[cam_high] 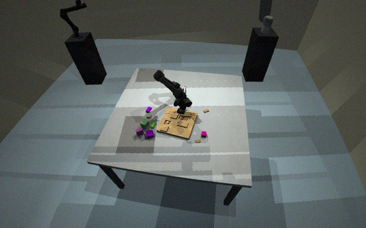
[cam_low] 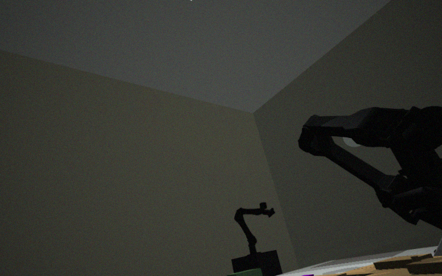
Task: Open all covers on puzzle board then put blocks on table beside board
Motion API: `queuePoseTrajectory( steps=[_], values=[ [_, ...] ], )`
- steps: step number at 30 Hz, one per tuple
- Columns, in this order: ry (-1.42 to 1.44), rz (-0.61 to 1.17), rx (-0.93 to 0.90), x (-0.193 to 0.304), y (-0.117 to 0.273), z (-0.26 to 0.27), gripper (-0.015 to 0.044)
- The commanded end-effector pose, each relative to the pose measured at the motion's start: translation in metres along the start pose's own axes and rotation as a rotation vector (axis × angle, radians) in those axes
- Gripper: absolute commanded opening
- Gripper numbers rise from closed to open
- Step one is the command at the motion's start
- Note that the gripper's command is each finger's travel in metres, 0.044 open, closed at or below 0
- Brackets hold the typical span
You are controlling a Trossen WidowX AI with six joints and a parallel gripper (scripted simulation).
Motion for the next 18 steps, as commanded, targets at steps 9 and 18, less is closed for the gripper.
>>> queuePoseTrajectory(
  steps=[9,18],
  values=[
    [0.001,-0.002,-0.007,-0.003,0.001,0.014,0.0000],
    [0.000,-0.002,-0.008,-0.005,0.001,0.024,0.0000]
  ],
)
Point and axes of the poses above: the point midway between the two fingers, 35 mm back from their tips, its own y axis back along the fingers, its own z axis across the jaws, x = y × z, the point moved 2 cm from there along y, back along the fingers, and after that the axes turned 9 degrees about y, right-handed, at the moved point
